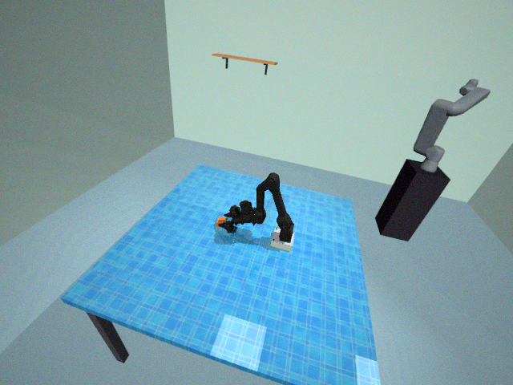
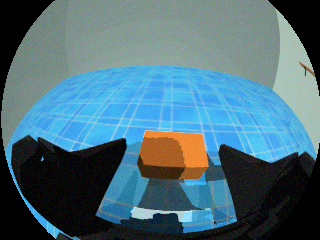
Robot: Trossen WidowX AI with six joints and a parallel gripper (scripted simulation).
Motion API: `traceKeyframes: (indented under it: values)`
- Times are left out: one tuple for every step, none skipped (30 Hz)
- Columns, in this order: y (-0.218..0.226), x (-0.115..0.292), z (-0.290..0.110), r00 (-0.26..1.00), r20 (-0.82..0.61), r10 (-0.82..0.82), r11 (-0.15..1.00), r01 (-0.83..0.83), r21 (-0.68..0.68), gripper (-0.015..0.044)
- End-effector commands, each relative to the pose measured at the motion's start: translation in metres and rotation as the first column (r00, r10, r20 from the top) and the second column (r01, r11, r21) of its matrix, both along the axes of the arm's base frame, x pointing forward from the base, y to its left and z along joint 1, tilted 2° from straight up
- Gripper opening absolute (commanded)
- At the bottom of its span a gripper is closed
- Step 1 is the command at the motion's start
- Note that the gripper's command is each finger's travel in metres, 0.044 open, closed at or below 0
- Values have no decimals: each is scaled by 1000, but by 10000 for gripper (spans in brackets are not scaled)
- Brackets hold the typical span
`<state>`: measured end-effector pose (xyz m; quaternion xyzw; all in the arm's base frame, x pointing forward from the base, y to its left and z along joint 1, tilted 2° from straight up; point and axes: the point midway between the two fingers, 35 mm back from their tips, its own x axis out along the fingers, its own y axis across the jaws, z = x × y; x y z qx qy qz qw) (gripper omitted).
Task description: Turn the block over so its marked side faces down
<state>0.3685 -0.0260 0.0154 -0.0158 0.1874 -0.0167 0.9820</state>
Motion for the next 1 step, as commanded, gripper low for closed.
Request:
traceKeyframes:
  values:
    - [1,0,0,1000,0,5,1000,-5,-2,440]
